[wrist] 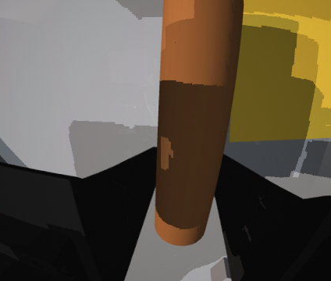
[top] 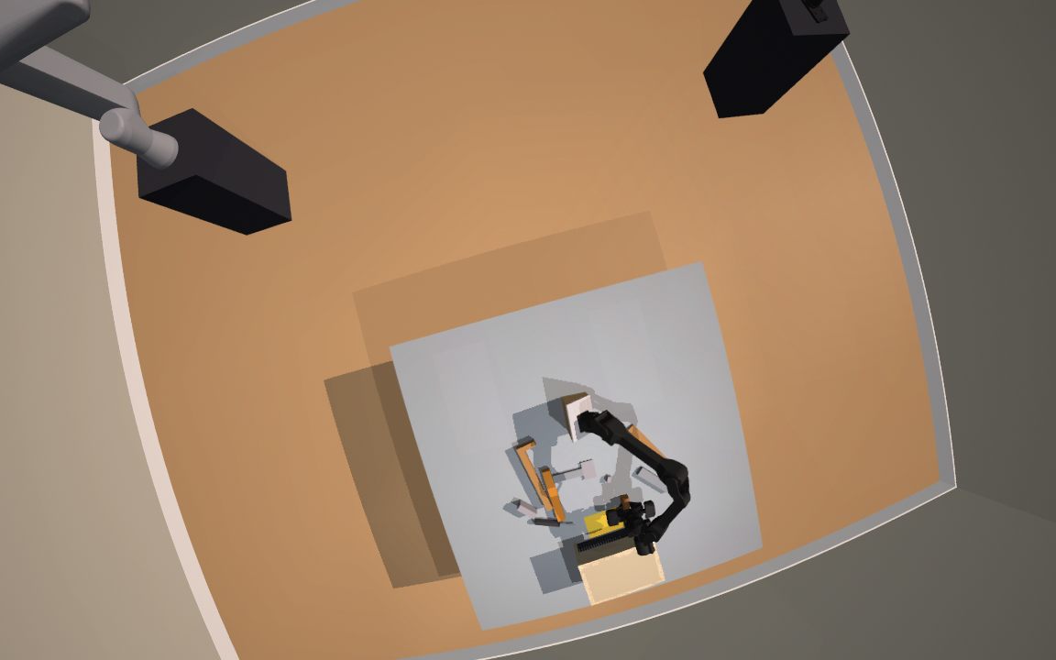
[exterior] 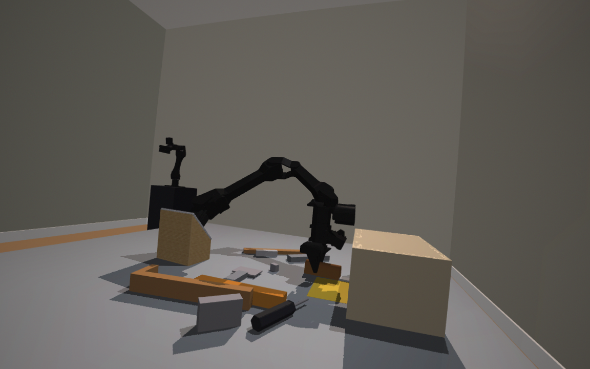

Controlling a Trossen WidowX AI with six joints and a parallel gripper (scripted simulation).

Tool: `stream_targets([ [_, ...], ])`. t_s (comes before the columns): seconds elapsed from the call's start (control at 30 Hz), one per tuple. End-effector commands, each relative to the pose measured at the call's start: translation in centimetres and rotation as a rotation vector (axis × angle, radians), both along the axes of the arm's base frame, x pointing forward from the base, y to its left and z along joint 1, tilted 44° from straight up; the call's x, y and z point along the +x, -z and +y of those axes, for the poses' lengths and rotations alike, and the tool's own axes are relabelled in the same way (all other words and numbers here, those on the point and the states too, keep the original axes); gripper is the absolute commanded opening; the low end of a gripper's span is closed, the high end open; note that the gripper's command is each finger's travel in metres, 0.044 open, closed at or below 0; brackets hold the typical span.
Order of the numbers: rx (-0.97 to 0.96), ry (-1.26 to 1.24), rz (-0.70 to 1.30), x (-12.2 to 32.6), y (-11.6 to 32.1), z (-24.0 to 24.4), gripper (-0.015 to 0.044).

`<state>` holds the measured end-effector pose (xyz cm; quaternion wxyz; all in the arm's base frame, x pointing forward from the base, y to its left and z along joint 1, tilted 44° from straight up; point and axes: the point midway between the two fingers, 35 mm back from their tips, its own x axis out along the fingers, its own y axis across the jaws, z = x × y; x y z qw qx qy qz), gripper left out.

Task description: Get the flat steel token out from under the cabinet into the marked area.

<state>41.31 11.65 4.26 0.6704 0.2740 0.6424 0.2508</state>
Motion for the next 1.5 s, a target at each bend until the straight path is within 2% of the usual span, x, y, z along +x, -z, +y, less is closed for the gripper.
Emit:
stream_targets([
  [0.0,0.002,0.000,0.000,0.1,0.5,-0.4,0.0000],
  [1.47,-0.001,0.000,0.000,-0.1,4.5,-4.5,0.0000],
])
